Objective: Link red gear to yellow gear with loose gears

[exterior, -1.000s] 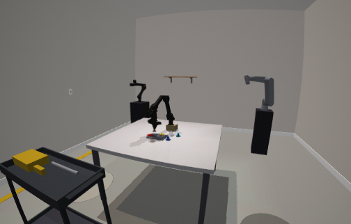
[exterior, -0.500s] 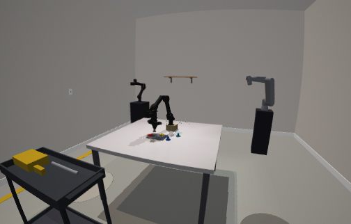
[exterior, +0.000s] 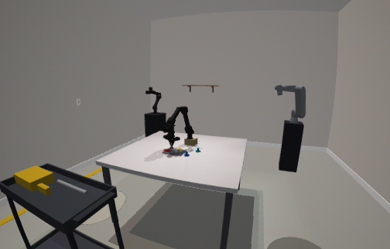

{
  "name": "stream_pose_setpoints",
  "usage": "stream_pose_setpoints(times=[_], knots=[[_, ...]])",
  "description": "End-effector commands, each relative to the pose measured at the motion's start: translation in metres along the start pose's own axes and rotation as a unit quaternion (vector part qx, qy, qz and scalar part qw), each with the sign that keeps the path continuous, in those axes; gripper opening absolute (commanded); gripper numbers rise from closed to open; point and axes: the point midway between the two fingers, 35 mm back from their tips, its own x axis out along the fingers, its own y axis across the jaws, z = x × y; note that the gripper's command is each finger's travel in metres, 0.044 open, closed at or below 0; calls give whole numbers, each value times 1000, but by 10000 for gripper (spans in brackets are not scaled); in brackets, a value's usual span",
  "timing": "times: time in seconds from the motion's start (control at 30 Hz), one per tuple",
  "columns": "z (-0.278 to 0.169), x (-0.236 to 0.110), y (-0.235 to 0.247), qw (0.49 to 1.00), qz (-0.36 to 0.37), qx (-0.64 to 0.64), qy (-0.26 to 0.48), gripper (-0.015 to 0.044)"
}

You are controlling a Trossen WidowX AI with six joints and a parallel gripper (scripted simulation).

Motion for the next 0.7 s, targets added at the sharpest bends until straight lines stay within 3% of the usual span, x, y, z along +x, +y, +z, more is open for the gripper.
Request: stream_pose_setpoints(times=[0.0, 0.5, 0.67], knots=[[-1, 7, -1, 1000, -3, 22, 3, 0], [-2, 23, -1, 978, -3, 208, 2, 0], [-1, 23, -1, 979, -3, 205, 2, 0]])
